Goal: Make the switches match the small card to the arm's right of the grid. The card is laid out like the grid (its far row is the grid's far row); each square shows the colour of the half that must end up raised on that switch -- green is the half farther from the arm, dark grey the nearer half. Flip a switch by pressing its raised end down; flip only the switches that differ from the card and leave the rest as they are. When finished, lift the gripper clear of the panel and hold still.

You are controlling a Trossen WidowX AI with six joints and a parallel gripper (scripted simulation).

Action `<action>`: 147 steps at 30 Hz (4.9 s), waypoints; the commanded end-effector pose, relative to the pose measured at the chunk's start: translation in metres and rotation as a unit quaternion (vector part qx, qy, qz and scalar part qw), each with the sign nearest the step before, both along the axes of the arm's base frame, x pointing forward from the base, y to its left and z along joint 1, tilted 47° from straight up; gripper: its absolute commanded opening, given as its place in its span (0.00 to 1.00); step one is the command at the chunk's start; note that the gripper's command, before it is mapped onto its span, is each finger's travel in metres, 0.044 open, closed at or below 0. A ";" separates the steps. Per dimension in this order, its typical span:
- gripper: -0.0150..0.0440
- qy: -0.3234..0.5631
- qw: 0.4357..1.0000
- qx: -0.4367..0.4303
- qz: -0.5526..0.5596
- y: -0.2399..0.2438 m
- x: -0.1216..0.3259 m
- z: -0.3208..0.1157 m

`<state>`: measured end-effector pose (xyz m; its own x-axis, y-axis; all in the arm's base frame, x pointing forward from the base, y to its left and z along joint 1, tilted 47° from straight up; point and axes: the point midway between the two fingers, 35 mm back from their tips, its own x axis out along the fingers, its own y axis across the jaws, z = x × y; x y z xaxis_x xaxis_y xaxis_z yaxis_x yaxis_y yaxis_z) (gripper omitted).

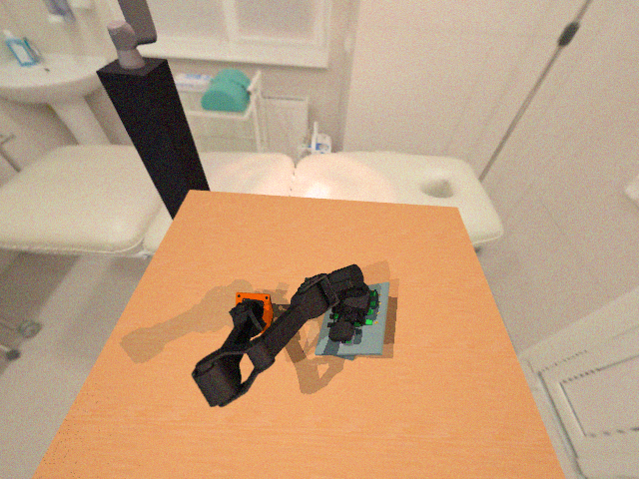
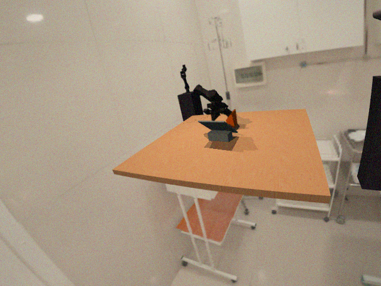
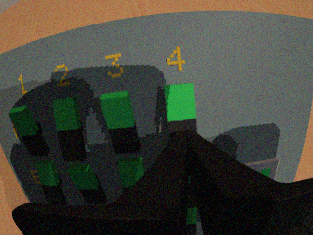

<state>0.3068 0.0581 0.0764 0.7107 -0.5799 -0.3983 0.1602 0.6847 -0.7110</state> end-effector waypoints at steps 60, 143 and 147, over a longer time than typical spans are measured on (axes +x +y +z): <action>0.25 0.003 1.000 0.000 0.001 -0.001 -0.047 -0.013; 0.25 0.002 1.000 0.000 0.001 -0.019 -0.026 -0.025; 0.25 0.002 1.000 0.000 0.001 -0.019 -0.026 -0.025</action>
